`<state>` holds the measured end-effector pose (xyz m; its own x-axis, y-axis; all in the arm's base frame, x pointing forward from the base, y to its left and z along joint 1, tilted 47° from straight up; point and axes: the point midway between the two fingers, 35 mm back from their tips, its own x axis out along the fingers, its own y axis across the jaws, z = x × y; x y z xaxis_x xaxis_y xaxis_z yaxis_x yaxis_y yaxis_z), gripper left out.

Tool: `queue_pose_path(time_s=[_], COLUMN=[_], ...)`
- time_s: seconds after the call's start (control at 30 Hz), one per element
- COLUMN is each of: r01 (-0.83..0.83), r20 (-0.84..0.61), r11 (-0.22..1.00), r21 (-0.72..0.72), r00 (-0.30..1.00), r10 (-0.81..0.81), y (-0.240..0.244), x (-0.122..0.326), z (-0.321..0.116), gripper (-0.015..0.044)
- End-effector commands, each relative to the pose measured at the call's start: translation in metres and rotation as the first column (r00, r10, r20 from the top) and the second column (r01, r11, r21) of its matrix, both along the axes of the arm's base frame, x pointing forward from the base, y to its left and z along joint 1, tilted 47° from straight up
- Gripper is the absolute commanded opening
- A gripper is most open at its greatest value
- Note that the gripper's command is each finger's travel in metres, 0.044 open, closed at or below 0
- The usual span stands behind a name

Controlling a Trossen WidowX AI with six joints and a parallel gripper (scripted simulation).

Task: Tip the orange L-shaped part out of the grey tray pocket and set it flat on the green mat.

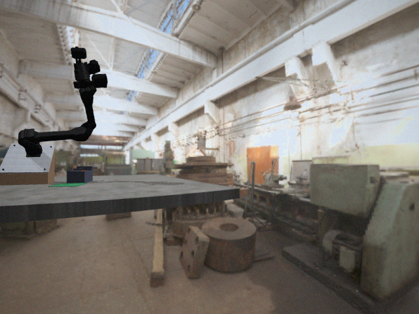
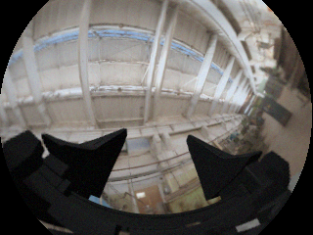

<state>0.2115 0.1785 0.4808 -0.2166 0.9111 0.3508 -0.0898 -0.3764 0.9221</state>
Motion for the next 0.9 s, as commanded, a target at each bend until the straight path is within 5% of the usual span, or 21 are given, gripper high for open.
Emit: queue_pose_path(time_s=[0.0, 0.27, 0.87], r01=[-0.009, -0.115, -0.502], r20=[0.001, 0.102, 0.257], r11=[1.0, 0.979, 0.789], r21=[0.004, 0.169, 0.354], r00=[1.0, 0.99, 0.863], r10=[0.009, 0.099, 0.435], y=[0.001, -0.003, -0.026], x=[-0.002, -0.055, -0.176], z=[0.001, 0.039, 0.072], gripper=[0.0374, 0.018, 0.018])
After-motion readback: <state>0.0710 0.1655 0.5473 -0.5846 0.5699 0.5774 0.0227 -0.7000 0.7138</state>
